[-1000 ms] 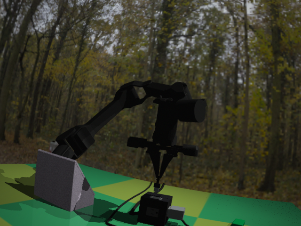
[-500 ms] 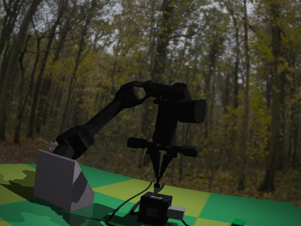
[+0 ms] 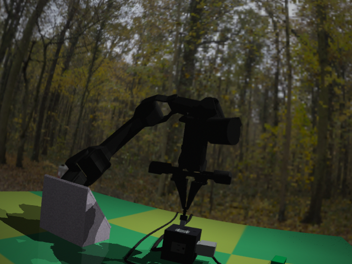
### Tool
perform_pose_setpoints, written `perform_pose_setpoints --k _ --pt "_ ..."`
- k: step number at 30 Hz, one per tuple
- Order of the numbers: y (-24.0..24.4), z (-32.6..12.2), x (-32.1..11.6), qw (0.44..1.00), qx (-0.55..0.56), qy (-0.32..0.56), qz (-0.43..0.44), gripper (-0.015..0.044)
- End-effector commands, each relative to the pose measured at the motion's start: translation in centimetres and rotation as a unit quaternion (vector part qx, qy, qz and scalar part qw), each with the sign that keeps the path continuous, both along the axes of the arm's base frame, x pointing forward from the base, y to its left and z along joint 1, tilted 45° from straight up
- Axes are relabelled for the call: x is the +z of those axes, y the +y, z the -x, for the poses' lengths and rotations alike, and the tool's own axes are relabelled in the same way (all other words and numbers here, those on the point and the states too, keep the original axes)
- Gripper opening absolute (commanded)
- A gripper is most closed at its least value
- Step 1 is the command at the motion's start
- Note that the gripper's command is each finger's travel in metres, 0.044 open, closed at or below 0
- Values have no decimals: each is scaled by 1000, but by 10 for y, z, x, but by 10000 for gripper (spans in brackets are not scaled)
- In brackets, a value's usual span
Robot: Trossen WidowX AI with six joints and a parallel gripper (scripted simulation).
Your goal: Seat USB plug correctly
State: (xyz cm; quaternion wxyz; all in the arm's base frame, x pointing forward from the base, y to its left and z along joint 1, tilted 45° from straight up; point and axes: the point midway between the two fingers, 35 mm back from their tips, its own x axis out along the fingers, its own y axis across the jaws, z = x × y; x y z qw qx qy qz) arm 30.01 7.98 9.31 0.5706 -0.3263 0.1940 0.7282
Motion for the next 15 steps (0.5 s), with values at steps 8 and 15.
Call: perform_pose_setpoints --k 8,15 --pt "2 0 0 1000 -1 1 -4 0" --pt "3 1 0 1000 0 2 -6 0"
